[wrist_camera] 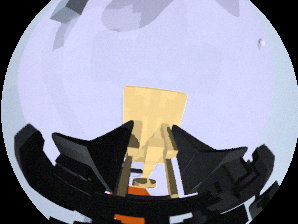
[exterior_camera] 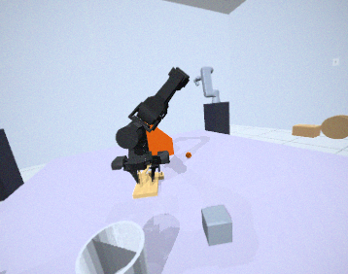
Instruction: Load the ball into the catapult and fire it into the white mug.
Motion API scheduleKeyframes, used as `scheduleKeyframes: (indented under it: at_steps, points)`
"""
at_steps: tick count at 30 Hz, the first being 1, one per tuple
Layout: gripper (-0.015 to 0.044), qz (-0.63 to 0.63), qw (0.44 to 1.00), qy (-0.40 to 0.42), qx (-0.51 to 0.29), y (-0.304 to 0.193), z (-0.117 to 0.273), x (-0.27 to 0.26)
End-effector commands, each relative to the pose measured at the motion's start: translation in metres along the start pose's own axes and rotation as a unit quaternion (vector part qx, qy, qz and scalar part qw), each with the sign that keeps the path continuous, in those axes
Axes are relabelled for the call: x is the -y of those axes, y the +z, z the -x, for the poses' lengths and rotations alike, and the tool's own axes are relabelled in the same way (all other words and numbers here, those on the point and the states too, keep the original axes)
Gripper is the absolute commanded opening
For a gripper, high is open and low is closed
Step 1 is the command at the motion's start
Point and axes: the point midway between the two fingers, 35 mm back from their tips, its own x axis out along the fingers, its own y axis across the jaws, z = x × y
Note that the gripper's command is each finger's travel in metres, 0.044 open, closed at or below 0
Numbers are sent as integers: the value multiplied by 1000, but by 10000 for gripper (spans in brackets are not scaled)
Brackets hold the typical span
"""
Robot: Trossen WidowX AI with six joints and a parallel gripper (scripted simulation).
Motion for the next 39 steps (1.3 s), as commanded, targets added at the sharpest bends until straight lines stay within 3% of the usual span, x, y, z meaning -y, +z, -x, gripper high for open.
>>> scheduleKeyframes:
  at_steps: [1,8,11,15,17,26,31,39]
  points:
    - [184,0,1000,0,1,0,1,0]
    - [368,0,1000,0,1,0,1,0]
    - [440,0,1000,-2,2,3,24,1]
    - [440,-1,1000,-3,2,2,91,2]
    - [440,-1,1000,-2,1,0,102,2]
    - [440,-1,1000,1,3,-3,97,2]
    - [440,-1,1000,2,3,-2,52,2]
    - [440,-1,1000,2,3,-2,47,2]
